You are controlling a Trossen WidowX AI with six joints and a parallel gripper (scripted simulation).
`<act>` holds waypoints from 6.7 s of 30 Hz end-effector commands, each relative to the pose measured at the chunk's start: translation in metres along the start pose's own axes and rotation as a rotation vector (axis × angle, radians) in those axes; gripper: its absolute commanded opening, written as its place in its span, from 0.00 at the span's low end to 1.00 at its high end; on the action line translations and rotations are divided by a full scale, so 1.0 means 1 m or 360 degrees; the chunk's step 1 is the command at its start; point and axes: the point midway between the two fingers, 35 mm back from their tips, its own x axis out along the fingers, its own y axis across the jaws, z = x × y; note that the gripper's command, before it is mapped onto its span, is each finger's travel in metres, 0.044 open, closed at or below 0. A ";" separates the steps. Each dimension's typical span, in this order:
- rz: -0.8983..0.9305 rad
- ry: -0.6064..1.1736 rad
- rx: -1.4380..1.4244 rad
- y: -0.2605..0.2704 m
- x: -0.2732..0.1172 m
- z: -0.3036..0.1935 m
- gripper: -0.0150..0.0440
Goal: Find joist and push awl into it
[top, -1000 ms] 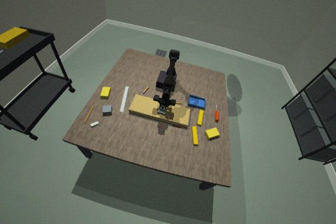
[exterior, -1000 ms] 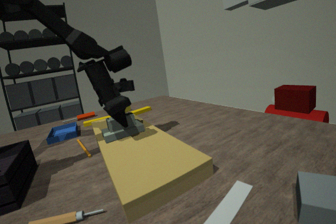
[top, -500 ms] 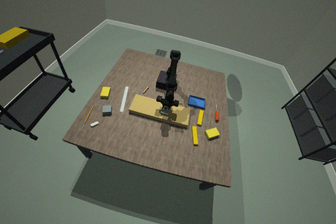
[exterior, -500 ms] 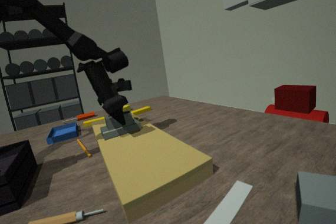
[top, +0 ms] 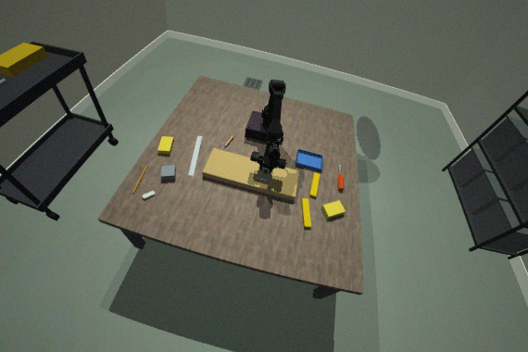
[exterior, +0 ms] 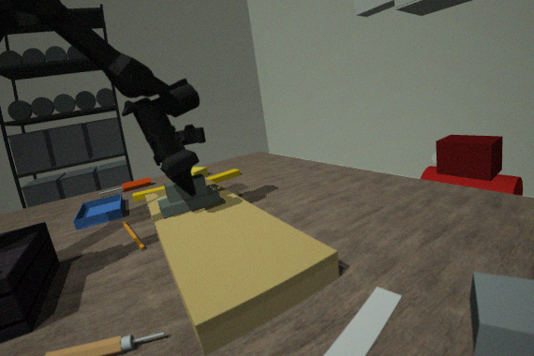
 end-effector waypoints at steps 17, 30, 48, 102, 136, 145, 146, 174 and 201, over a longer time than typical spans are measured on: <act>0.0006 0.0003 0.0000 0.038 0.000 0.000 0.25; 0.0009 0.0003 0.0001 0.061 0.000 0.000 0.25; 0.0013 0.0003 0.0002 0.093 -0.001 0.000 0.25; 0.0013 0.0003 0.0002 0.096 -0.001 0.000 0.25; 0.0006 0.0003 0.0000 0.035 0.000 0.000 0.25; 0.0004 0.0003 0.0000 0.019 0.000 0.000 0.25; 0.0003 0.0003 0.0000 0.017 0.000 0.000 0.25; -0.0003 0.0003 -0.0002 -0.032 0.001 0.000 0.25; -0.0009 0.0002 -0.0004 -0.081 0.000 0.001 0.25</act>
